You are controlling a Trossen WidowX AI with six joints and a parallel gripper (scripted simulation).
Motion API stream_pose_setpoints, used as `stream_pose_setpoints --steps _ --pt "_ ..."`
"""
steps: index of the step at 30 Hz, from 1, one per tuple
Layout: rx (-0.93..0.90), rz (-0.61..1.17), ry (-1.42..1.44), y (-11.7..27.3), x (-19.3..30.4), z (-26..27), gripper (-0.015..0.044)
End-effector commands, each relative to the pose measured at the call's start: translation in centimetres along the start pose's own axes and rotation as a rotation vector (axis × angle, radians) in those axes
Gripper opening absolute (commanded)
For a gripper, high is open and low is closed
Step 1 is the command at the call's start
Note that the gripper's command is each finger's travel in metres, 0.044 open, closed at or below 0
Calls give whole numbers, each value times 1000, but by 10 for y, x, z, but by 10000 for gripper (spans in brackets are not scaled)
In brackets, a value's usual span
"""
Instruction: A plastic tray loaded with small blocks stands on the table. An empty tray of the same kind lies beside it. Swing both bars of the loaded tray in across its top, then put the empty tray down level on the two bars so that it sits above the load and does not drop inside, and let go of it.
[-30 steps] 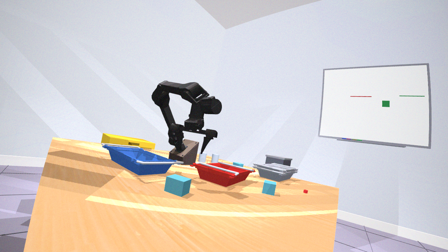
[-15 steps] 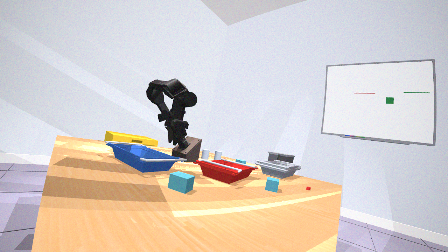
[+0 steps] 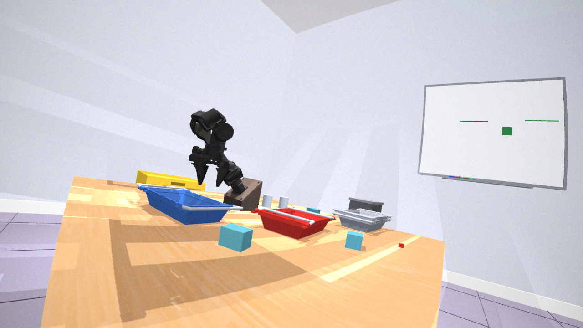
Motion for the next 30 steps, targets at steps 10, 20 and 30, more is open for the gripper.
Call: stream_pose_setpoints --steps 10,20,30 --pt "7 0 -149 -7 -8 -11 440" --pt "20 -2 -151 -32 -4 -11 440" --pt "23 -5 -150 -60 -5 -11 440"
Point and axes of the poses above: the point midway between the two fingers, 35 mm back from their tips, its own y axis back along the fingers, its own z axis across the jaws, x = y × z, the point moved 4 cm from there along y, back along the fingers, and after that the axes turned 10 degrees about y, right-handed, at the moved point
